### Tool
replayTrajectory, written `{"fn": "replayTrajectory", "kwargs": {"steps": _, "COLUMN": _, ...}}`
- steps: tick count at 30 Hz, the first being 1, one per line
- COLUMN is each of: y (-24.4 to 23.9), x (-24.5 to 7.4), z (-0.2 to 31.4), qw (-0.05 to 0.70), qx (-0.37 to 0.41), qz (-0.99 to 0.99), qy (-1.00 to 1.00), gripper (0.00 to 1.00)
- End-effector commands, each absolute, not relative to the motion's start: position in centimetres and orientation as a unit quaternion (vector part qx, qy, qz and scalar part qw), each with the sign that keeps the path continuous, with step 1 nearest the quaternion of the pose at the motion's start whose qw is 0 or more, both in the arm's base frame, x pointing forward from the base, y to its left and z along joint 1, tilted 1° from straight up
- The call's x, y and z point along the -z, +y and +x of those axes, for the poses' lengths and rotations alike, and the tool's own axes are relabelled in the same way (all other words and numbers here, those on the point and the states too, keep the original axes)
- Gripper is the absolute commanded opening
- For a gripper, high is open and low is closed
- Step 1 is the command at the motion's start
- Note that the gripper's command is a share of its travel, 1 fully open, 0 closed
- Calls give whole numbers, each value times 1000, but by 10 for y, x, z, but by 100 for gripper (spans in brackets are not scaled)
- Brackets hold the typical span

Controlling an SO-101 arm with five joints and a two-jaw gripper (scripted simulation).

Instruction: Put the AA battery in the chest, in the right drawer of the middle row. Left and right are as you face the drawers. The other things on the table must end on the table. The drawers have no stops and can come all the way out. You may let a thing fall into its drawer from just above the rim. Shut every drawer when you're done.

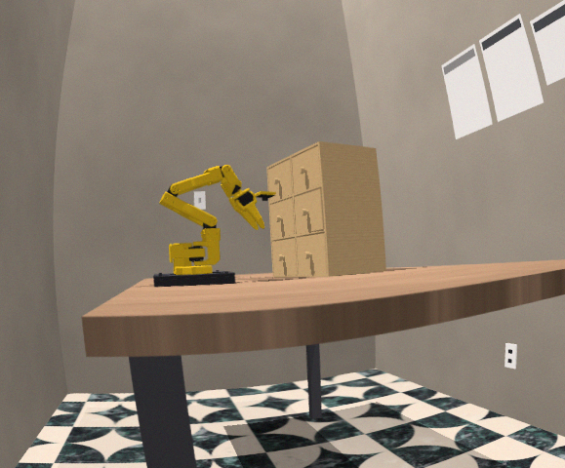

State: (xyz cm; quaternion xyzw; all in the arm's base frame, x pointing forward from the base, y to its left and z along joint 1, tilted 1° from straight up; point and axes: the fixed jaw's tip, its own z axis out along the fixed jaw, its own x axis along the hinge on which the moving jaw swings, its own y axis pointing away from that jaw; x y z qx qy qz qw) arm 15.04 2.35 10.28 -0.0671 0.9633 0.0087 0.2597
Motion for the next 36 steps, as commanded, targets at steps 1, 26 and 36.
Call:
{"fn": "replayTrajectory", "kwargs": {"steps": 1, "y": 22, "x": -104, "z": 149, "qw": 255, "qx": -7, "qz": -66, "qy": 965, "gripper": 21}}
{"fn": "replayTrajectory", "kwargs": {"steps": 26, "y": 42, "x": -84, "z": 124, "qw": -1, "qx": 0, "qz": -158, "qy": 987, "gripper": 32}}
{"fn": "replayTrajectory", "kwargs": {"steps": 36, "y": 42, "x": -84, "z": 124, "qw": -1, "qx": 0, "qz": -158, "qy": 987, "gripper": 38}}
